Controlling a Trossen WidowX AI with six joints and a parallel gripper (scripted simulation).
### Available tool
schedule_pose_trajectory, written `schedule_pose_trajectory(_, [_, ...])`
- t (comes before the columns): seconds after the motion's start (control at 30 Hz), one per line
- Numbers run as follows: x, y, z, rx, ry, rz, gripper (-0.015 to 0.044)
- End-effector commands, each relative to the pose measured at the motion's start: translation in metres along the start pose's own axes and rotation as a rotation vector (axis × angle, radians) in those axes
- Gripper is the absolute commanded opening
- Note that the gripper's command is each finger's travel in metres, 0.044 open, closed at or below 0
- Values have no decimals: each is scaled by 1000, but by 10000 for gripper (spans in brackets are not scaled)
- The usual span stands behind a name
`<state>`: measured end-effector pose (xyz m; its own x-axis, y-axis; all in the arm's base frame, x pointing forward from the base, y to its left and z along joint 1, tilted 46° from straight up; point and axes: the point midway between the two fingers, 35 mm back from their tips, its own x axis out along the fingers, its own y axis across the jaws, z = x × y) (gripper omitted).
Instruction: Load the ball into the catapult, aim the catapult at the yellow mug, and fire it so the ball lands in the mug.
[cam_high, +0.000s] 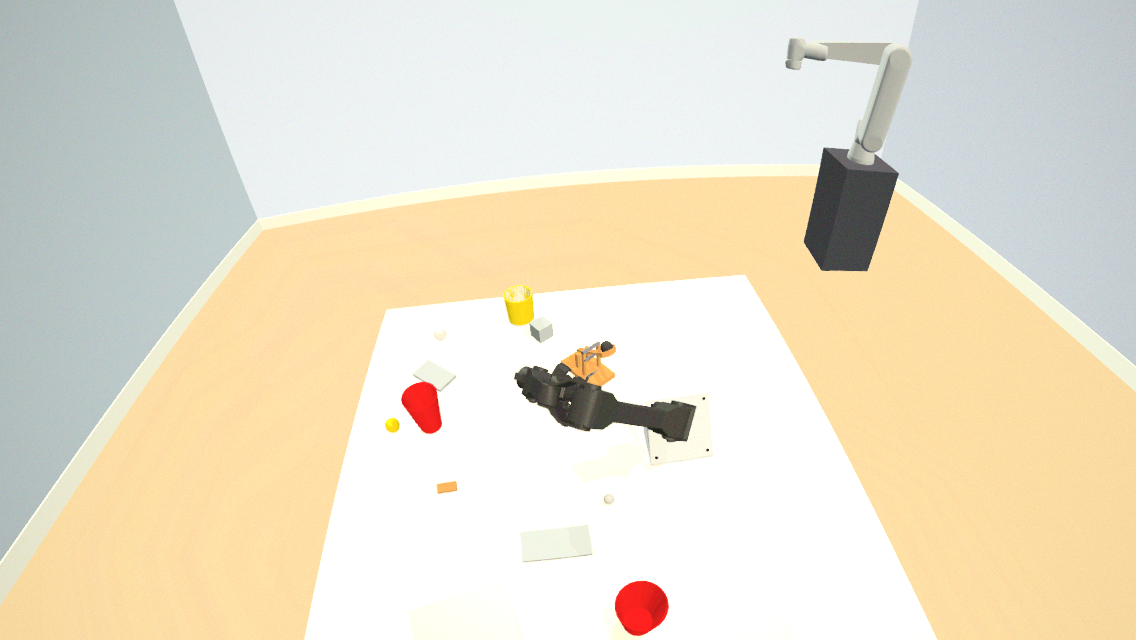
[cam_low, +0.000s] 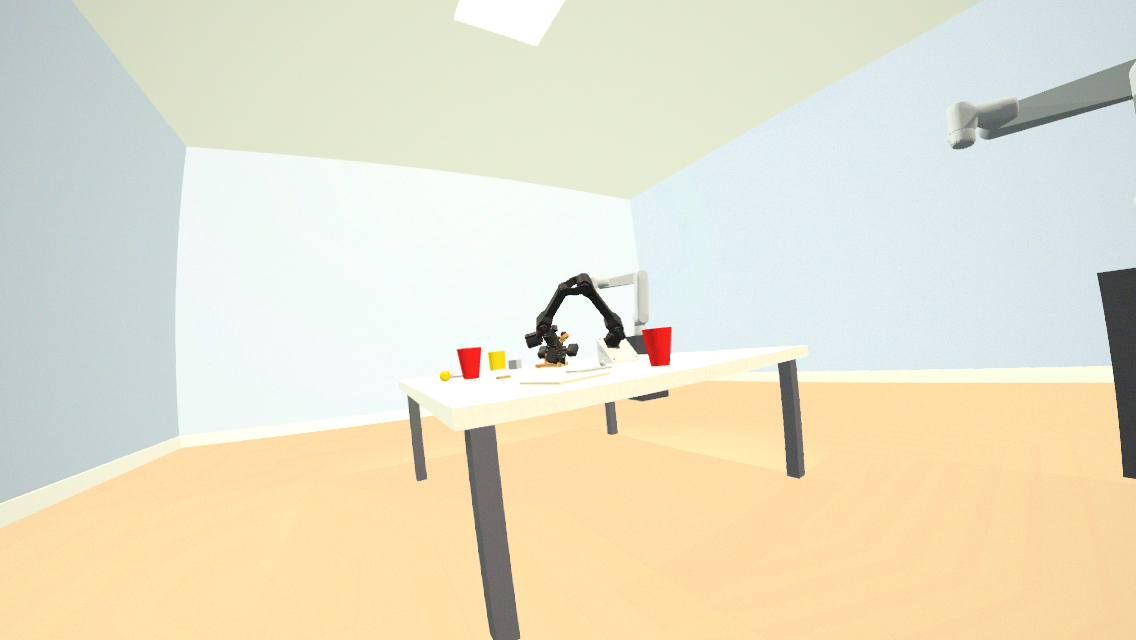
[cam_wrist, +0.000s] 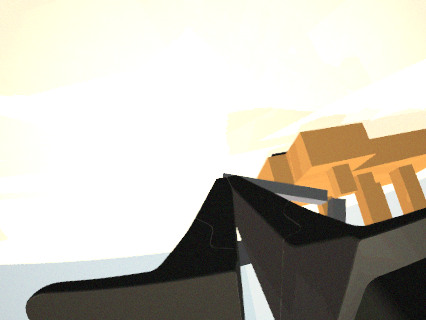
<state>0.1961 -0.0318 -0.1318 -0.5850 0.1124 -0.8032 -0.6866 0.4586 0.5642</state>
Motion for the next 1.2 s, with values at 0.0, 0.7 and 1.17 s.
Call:
schedule_pose_trajectory(0.0, [5,3,0,5,6,21,0])
schedule_pose_trajectory(0.7, [-114,-26,-40,127,-52,-43,210])
schedule_pose_trajectory(1.17, [-126,-100,-53,522,-245,-144,440])
